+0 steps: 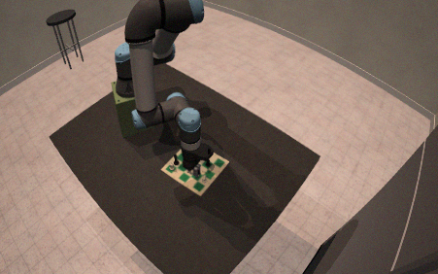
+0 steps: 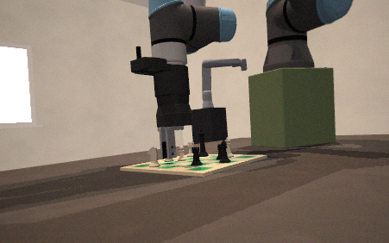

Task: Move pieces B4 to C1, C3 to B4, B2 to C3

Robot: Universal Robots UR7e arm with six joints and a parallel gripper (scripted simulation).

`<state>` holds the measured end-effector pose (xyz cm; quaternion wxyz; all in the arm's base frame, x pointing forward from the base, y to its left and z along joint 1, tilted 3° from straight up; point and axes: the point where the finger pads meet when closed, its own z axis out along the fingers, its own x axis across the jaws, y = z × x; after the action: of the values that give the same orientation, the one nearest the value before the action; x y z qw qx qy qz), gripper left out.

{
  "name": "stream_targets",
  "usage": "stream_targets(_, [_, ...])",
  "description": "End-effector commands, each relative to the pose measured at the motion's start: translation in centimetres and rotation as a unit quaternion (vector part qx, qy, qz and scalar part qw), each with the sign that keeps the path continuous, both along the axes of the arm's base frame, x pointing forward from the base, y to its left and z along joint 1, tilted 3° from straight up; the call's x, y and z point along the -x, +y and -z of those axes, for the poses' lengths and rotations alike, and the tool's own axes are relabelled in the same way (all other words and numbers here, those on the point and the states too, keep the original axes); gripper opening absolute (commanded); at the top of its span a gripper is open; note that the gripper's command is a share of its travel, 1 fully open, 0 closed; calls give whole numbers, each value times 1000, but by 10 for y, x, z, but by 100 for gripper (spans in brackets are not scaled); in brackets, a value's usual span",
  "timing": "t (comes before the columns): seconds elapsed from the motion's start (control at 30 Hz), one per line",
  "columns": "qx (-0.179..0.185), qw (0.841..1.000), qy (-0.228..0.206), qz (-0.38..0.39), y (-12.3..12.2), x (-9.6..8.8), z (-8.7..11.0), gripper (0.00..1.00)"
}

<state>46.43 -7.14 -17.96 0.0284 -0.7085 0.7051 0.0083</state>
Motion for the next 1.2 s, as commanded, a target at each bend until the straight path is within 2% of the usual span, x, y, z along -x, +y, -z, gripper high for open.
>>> stream_targets(0.0, [0, 1000, -1, 0, 0, 0, 0, 0])
stream_targets(1.17, [0, 1000, -1, 0, 0, -1, 3, 0])
